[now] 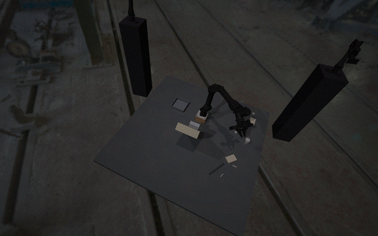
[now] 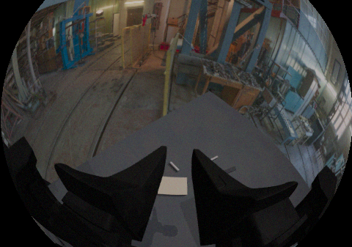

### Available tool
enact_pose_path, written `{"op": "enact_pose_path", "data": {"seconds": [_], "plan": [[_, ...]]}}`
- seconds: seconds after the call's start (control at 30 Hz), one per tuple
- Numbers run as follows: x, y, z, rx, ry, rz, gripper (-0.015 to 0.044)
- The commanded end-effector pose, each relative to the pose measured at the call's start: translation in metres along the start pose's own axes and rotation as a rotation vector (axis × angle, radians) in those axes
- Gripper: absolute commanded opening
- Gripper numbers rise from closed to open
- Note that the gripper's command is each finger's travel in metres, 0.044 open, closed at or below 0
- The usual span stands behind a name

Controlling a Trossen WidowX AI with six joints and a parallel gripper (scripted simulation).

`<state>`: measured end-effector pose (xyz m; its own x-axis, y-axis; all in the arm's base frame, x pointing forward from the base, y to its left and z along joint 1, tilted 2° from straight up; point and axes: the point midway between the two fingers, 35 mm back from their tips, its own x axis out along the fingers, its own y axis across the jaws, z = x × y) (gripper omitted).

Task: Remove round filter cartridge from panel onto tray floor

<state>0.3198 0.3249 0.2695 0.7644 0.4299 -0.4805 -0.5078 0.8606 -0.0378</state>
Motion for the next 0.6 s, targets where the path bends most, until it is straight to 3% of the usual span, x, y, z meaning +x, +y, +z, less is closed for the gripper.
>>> {"op": "enact_pose_path", "data": {"seconds": [0.0,0.27,0.57], "plan": [[-0.008,-0.052,-0.004,-0.060,0.026,-0.060,0.0103],[-0.053,-0.182,-0.030,-0.191,0.113,-0.230,0.0103],[-0.138,-0.281,-0.087,-0.324,0.252,-0.398,0.0103]]}}
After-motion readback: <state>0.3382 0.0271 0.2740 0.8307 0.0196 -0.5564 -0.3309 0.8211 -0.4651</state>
